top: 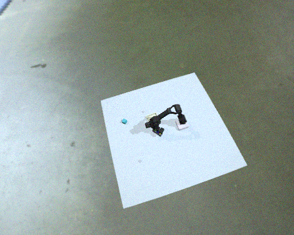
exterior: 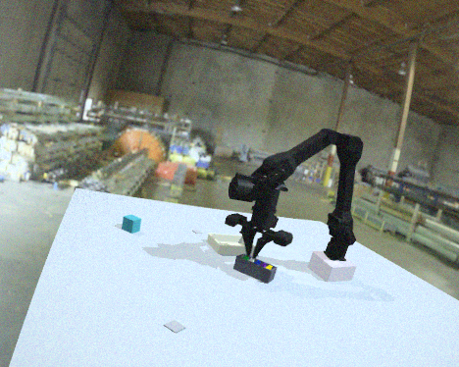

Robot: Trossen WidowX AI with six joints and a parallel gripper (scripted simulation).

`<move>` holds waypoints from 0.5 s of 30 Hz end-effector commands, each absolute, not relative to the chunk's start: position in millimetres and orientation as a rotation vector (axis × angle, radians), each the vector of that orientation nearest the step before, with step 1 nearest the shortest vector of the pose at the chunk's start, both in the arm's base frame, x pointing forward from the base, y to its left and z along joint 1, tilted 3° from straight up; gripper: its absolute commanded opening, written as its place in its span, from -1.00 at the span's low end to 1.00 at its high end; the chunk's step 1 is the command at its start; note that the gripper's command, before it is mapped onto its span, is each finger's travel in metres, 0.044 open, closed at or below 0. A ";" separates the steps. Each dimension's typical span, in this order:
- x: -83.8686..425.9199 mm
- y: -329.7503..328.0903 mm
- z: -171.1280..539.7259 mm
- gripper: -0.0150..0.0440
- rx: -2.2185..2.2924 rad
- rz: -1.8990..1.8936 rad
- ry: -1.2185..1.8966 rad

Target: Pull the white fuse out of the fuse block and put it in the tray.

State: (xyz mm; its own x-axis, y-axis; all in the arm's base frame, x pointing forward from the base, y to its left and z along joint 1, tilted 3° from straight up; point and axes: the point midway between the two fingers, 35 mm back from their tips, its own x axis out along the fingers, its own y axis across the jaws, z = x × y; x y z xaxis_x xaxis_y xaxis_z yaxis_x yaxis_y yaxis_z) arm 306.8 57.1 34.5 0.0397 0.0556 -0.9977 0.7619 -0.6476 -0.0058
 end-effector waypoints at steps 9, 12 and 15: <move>305.5 58.0 30.7 -0.26 1.774 -1.666 0.830; 305.6 58.1 28.0 -0.26 1.774 -1.666 0.830; 305.6 58.3 25.1 -0.26 1.774 -1.666 0.830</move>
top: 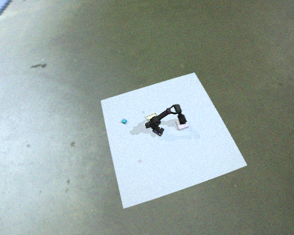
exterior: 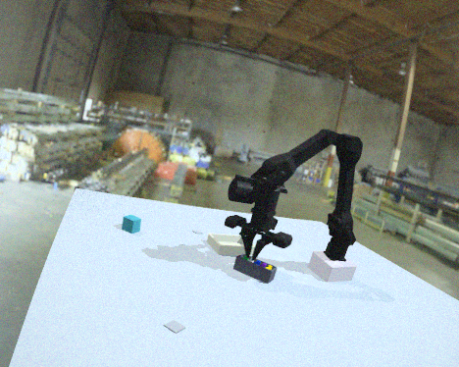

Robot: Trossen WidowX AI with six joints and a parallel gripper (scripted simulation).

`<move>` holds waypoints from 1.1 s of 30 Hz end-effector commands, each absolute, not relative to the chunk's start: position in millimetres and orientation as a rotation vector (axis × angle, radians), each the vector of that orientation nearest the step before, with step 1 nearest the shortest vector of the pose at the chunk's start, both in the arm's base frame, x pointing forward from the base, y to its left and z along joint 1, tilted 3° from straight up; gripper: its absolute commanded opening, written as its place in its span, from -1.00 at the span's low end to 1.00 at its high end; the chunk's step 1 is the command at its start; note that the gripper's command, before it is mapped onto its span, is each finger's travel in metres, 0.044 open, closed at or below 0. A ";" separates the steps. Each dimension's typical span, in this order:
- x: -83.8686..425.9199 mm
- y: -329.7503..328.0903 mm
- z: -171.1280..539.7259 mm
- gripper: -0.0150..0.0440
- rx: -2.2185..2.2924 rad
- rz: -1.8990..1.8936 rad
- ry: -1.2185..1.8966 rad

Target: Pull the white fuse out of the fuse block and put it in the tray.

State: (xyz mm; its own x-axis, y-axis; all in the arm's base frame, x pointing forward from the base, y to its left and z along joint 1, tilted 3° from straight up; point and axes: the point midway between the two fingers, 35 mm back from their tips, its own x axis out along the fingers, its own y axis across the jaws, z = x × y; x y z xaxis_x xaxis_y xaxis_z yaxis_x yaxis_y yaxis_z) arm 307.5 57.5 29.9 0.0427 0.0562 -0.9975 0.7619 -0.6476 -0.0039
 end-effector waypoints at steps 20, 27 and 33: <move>306.2 57.6 23.6 -0.32 1.771 -1.663 0.825; 306.2 57.6 23.6 -0.48 1.771 -1.663 0.825; 306.2 57.5 24.3 -0.49 1.771 -1.663 0.826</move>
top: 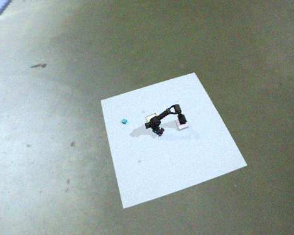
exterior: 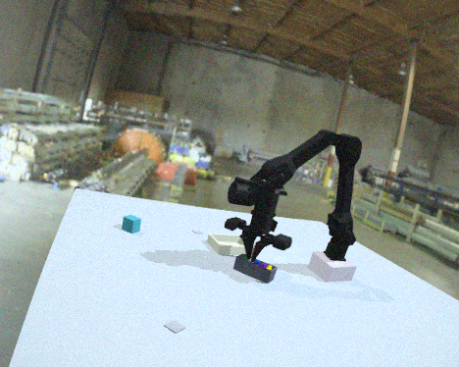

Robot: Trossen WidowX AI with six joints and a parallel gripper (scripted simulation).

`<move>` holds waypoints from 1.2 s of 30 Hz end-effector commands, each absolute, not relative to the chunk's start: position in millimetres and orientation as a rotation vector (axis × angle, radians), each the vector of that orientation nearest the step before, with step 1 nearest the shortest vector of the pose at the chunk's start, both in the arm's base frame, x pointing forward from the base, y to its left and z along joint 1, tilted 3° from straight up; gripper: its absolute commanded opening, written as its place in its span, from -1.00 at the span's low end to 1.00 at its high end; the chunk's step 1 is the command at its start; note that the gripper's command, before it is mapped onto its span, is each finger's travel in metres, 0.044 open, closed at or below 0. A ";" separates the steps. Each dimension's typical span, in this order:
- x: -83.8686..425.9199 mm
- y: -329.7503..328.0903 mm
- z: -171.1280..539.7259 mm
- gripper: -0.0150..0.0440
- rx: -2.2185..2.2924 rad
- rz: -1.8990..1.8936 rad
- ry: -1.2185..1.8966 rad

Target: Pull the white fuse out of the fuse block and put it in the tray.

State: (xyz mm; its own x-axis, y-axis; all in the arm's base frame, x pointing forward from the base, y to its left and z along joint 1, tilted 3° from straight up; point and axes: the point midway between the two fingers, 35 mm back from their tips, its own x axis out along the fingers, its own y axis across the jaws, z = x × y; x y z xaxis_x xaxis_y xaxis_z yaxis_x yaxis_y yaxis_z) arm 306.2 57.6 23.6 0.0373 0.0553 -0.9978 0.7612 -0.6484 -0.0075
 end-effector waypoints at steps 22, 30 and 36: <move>306.4 57.1 35.0 -0.49 1.772 -1.664 0.827; 306.4 56.9 38.9 -0.49 1.772 -1.664 0.827; 306.3 56.8 41.8 -0.49 1.773 -1.664 0.827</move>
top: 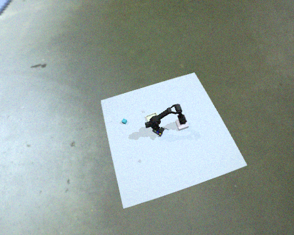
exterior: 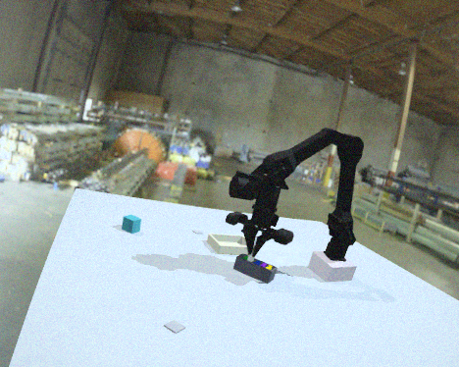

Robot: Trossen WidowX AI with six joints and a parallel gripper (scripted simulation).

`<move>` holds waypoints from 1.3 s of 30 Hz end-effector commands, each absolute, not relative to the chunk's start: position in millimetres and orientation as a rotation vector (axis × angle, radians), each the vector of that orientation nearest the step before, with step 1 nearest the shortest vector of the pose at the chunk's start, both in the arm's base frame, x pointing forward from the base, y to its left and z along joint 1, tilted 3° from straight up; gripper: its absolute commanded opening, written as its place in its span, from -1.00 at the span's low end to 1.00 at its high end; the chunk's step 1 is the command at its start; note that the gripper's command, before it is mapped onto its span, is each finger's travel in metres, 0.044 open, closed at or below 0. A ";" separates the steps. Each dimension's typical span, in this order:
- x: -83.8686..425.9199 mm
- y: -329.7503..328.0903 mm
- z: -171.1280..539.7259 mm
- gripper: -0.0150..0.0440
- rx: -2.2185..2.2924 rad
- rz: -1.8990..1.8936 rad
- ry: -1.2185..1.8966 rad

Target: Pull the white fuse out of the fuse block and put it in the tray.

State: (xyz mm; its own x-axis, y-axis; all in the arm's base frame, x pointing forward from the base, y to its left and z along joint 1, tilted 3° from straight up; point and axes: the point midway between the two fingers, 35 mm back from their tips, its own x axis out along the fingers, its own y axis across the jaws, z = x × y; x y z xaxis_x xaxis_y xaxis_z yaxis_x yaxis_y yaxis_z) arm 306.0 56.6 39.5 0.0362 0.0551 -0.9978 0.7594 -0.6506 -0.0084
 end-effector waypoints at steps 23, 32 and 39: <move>305.7 56.3 53.2 -0.49 1.774 -1.665 0.828; 305.4 56.0 57.6 -0.49 1.774 -1.665 0.829; 305.0 55.8 61.1 -0.49 1.774 -1.665 0.829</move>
